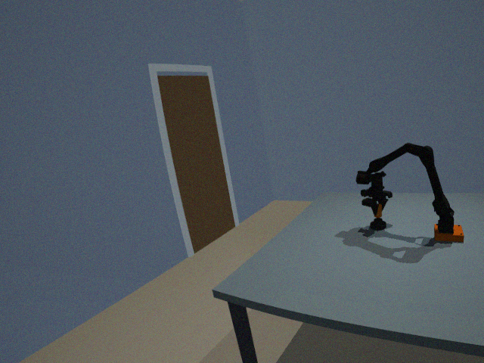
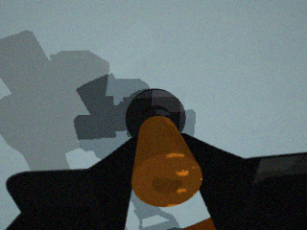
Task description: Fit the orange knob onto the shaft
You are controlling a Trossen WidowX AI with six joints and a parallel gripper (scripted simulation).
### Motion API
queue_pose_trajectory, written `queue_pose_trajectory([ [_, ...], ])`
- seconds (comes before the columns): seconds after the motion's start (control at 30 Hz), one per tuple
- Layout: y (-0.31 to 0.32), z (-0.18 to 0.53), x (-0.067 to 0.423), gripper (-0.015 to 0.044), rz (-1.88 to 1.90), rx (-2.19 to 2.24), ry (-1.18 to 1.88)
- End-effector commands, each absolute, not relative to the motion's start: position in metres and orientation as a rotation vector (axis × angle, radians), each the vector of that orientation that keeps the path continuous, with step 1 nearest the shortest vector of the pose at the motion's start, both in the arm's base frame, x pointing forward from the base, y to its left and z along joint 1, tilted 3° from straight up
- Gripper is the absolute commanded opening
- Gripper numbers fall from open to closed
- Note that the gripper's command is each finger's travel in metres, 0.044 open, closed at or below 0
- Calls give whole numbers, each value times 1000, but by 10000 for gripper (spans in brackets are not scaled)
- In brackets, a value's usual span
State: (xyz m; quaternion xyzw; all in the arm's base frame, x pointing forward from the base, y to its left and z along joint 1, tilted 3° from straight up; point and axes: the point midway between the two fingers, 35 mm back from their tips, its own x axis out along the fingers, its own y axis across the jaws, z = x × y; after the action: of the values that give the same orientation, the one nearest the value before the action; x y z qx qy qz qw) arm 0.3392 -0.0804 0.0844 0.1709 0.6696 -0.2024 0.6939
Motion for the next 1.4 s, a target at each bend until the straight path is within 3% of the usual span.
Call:
queue_pose_trajectory([
  [0.0,-81,84,339,0,-460,385,1494],
  [1.37,-81,84,340,0,-619,549,1450],
])
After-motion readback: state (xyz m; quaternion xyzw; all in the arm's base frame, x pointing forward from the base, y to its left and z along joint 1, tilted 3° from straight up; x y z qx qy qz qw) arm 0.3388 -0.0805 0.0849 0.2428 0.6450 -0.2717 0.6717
